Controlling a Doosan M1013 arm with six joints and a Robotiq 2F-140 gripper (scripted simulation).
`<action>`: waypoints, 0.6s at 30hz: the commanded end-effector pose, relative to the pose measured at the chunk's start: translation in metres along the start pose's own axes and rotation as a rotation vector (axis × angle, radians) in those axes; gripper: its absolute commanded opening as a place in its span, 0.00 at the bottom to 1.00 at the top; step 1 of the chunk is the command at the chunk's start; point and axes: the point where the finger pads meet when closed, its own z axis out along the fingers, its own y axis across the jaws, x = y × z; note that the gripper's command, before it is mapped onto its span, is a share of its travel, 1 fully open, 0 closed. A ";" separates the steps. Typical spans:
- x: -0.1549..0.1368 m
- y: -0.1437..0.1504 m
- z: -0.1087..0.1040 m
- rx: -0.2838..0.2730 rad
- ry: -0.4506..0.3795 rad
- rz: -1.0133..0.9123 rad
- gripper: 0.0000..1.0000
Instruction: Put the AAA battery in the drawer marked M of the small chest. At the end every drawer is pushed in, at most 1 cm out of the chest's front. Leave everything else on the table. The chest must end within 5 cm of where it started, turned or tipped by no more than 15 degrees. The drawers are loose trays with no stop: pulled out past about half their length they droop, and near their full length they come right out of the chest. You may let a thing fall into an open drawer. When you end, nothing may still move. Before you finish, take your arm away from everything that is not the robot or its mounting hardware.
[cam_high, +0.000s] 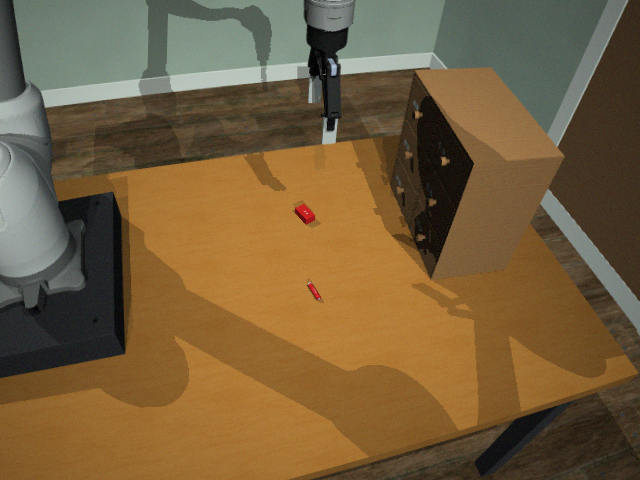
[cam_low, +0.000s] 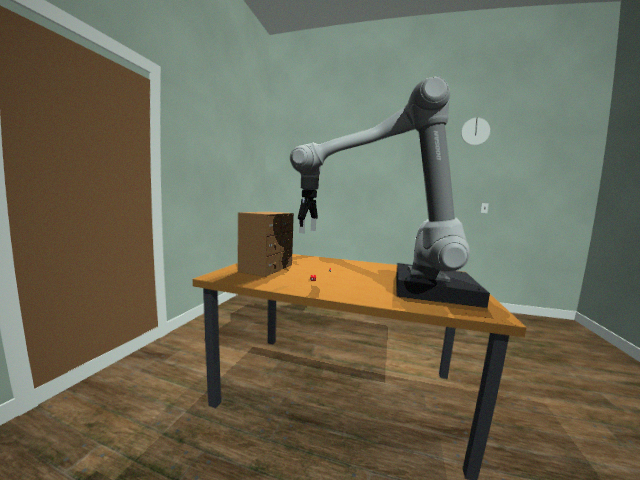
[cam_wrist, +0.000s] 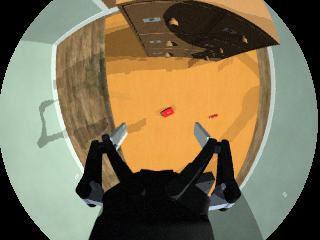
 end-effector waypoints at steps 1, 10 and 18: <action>0.000 0.000 0.000 0.000 0.000 0.000 1.00; 0.027 0.119 -0.007 0.000 0.000 0.000 1.00; 0.030 0.152 -0.009 0.000 0.000 0.000 1.00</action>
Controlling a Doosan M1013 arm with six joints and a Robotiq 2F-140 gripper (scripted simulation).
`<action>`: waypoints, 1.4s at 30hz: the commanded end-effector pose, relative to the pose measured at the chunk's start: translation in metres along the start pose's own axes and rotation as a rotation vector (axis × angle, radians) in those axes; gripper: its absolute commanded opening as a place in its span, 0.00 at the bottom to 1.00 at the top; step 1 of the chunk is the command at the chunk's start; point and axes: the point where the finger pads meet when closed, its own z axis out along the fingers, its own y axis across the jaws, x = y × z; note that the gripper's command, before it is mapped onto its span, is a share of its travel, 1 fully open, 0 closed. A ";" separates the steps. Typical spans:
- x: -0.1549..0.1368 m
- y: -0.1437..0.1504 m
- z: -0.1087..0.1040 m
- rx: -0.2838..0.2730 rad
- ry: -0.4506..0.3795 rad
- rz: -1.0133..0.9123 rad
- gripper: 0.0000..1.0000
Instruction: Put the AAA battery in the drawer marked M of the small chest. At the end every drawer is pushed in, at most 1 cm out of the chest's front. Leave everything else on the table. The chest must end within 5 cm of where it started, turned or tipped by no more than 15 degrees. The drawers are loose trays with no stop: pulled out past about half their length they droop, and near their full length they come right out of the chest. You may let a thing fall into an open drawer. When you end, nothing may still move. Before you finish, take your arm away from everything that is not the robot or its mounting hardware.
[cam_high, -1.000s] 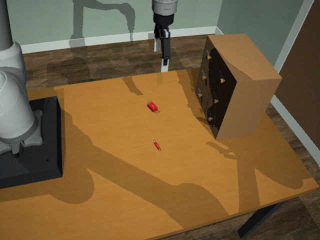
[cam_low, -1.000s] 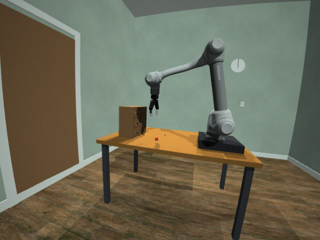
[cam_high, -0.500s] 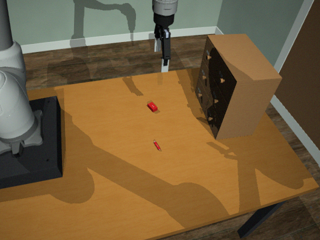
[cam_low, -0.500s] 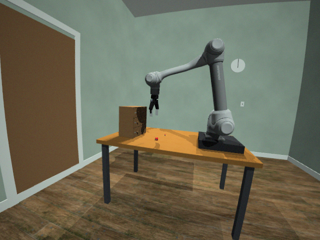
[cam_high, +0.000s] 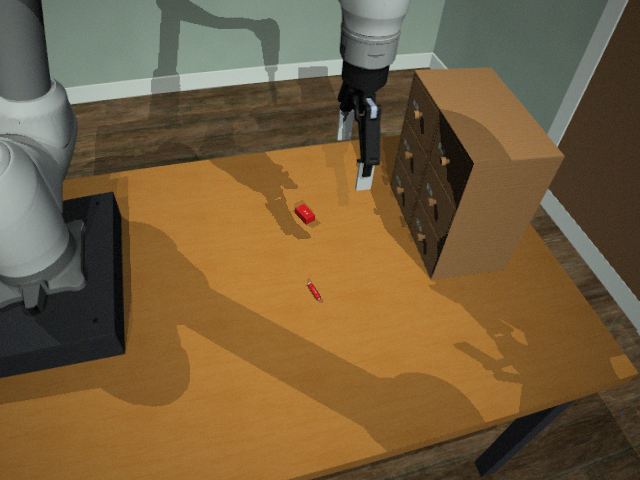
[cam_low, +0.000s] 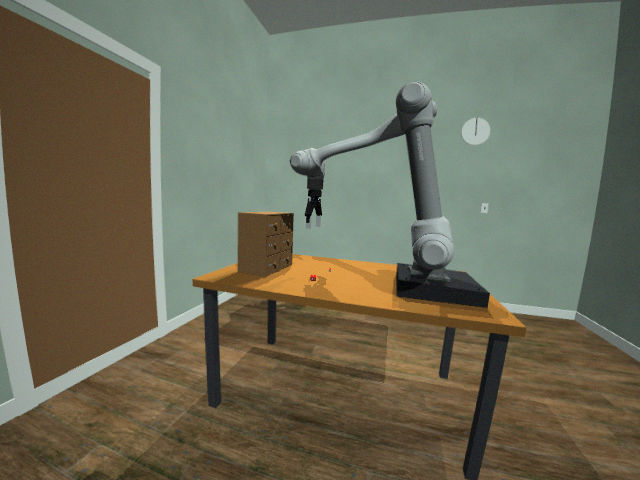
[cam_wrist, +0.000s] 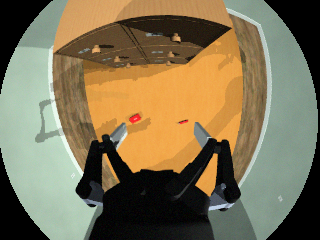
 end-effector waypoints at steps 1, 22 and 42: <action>0.000 0.002 0.000 0.001 0.000 0.000 1.00; 0.005 0.002 0.004 0.001 0.065 0.000 1.00; 0.021 0.002 0.020 0.001 0.314 0.000 1.00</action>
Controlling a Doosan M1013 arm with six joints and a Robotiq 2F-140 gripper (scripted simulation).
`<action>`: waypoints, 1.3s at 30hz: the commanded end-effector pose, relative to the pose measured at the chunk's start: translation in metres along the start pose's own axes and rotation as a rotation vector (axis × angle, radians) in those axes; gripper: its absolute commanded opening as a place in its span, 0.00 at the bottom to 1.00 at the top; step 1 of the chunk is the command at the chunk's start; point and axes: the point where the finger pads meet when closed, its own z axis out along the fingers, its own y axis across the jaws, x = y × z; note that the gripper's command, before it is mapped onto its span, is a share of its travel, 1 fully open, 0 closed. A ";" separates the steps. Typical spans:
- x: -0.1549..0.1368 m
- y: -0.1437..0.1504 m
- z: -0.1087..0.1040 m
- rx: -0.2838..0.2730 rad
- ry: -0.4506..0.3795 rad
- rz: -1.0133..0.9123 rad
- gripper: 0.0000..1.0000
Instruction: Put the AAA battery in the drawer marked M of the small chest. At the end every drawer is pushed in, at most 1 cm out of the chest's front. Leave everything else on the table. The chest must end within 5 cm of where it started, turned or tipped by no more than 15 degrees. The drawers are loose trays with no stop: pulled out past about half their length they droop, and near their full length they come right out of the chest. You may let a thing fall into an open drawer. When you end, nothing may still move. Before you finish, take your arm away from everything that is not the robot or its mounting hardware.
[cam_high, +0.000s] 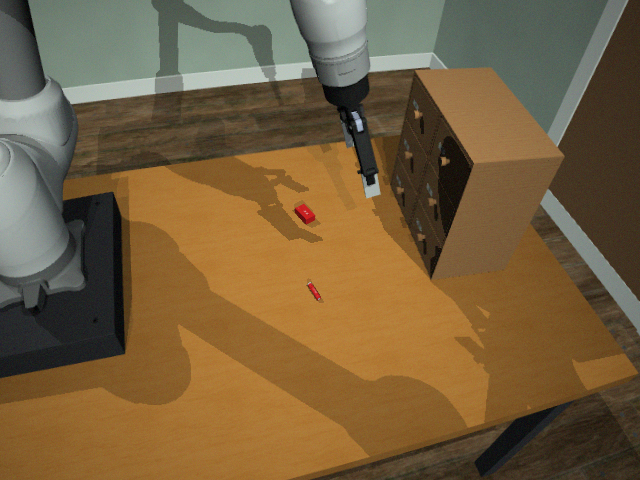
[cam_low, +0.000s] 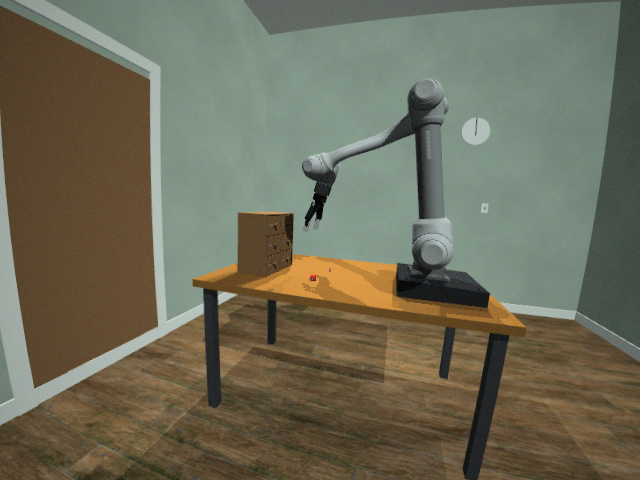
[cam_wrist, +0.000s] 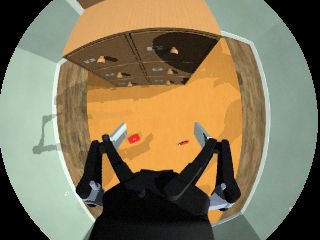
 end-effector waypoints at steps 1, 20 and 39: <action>0.003 0.000 0.005 0.001 0.063 0.000 1.00; 0.020 -0.001 0.034 0.004 0.431 -0.001 1.00; 0.024 -0.005 0.038 0.015 0.496 -0.004 1.00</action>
